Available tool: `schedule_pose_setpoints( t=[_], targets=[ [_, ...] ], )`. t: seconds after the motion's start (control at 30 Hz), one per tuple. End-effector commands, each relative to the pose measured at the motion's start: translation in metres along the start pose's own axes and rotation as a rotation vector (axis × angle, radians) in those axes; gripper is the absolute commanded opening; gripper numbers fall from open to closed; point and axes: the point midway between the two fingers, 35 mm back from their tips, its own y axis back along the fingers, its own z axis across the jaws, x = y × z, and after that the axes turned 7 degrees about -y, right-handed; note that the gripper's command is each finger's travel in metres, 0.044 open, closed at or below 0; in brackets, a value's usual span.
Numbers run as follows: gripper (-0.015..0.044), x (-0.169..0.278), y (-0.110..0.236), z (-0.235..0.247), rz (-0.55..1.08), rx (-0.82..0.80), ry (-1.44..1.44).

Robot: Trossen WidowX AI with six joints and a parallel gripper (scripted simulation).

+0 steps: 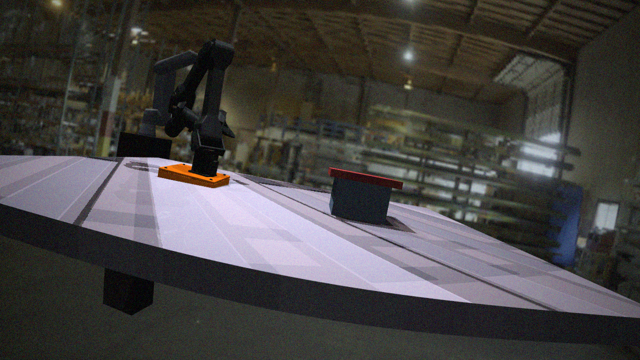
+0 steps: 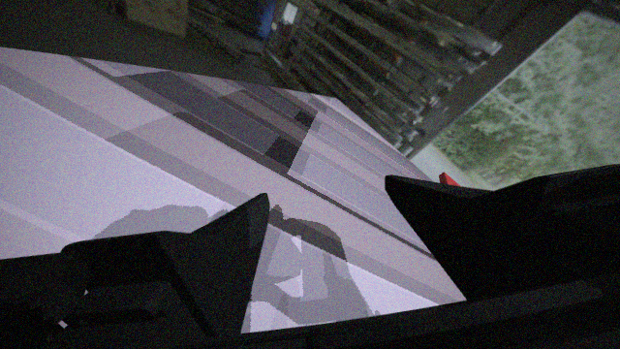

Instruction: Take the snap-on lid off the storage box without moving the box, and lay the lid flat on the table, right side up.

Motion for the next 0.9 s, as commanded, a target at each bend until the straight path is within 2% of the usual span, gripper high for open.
schedule_pose_setpoints(
  t=[0.0, 0.17, 0.2, 0.43, 0.7, 0.87],
  targets=[
    [0.0374, -0.003, 0.001, -0.001, 0.000, -0.001, 0.003],
    [0.0242, -0.056, 0.024, -0.033, -0.003, -0.015, 0.075],
    [0.0235, -0.059, 0.025, -0.035, -0.003, -0.015, 0.079],
    [0.0235, -0.058, 0.019, -0.036, 0.031, -0.003, 0.017],
    [0.0235, -0.038, -0.043, -0.080, 0.377, 0.168, -0.368],
    [0.0235, -0.027, -0.065, -0.100, 0.499, 0.240, -0.558]
  ],
)
